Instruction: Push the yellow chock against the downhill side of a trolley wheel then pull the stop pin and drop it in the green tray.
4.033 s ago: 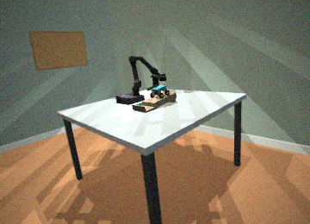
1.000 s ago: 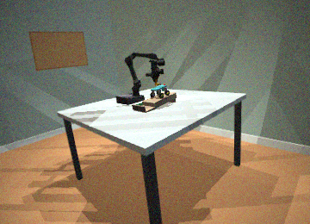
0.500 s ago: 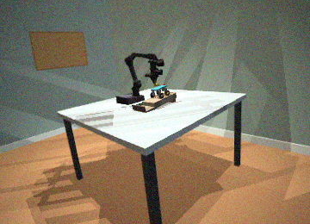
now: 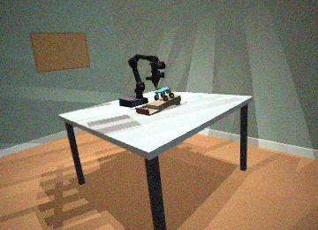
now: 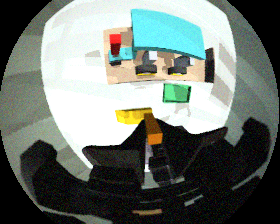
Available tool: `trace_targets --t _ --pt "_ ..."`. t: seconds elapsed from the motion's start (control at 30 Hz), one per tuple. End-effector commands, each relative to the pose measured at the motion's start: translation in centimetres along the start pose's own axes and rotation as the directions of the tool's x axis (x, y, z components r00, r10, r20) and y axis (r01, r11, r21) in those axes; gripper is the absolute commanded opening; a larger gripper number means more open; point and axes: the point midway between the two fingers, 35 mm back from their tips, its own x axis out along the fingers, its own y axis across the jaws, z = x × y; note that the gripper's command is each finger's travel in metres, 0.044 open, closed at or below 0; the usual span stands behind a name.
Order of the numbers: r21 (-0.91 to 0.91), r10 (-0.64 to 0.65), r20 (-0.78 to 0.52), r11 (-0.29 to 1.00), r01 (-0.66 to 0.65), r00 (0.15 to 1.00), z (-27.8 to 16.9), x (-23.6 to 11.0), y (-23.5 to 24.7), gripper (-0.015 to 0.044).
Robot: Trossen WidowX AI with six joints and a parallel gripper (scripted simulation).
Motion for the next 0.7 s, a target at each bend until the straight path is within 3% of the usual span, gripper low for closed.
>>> trace_targets --t 0.0,0.67 --pt "-0.005 0.006 0.002 1.0 -0.006 1.0 0.3 0.1 -1.1 0.0" --pt "-0.005 -0.002 0.003 1.0 0.002 1.0 1.9 0.4 -7.4 0.0"
